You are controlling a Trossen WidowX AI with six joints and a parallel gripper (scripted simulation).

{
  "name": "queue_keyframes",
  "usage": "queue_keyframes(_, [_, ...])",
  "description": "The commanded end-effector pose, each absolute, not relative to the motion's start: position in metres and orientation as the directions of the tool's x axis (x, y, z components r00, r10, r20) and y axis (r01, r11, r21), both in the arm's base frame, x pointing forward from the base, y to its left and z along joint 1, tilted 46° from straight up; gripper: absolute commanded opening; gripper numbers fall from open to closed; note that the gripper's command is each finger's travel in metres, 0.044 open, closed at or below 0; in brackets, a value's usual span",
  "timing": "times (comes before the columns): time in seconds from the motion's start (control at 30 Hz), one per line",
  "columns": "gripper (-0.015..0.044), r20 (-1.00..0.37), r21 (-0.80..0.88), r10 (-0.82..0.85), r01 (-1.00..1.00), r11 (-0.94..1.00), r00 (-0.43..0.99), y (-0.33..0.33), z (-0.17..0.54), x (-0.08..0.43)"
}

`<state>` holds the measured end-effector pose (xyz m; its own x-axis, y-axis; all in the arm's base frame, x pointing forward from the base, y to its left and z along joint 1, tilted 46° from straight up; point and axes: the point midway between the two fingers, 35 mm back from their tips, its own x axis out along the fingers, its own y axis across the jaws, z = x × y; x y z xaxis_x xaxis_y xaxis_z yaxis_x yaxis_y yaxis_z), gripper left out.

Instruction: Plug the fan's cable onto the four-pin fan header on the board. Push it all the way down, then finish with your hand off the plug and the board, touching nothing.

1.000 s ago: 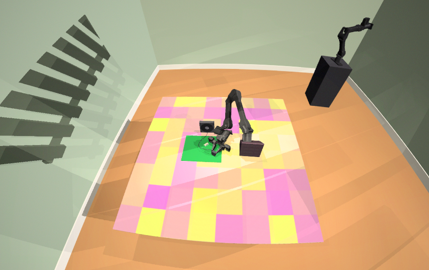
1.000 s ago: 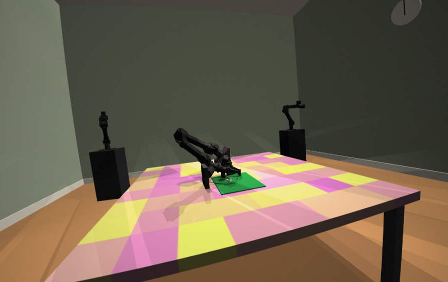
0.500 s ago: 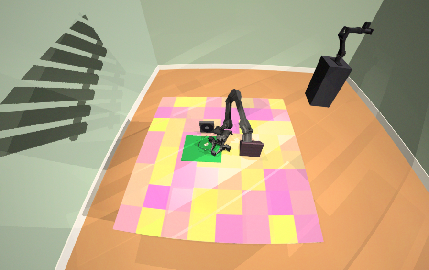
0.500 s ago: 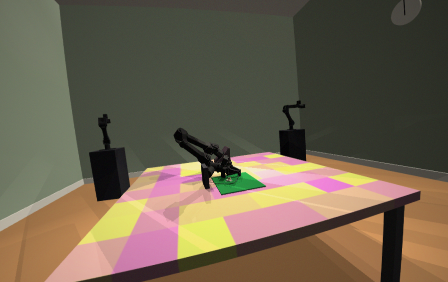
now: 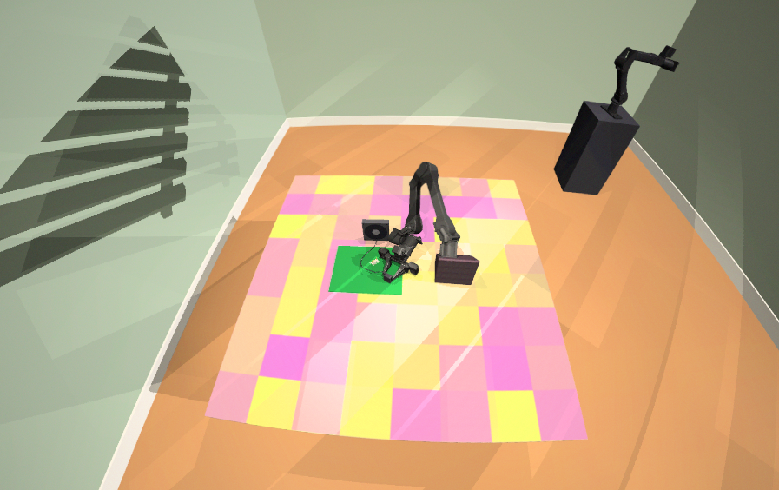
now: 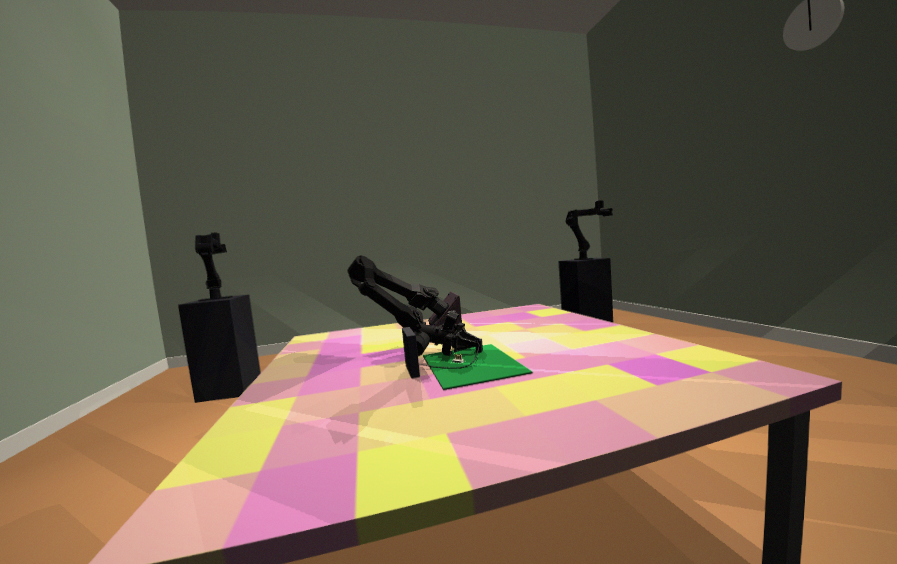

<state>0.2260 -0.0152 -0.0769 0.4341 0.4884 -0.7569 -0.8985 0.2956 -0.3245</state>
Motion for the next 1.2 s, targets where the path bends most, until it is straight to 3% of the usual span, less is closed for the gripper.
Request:
queue_keyframes(0.0, [0.0205, -0.757, -0.326, 0.488, -0.898, 0.295, 0.435, -0.017, -0.073, 0.226])
queue_keyframes(1.17, [0.0205, -0.758, -0.328, 0.486, -0.898, 0.294, 0.436, -0.03, 0.022, 0.186])
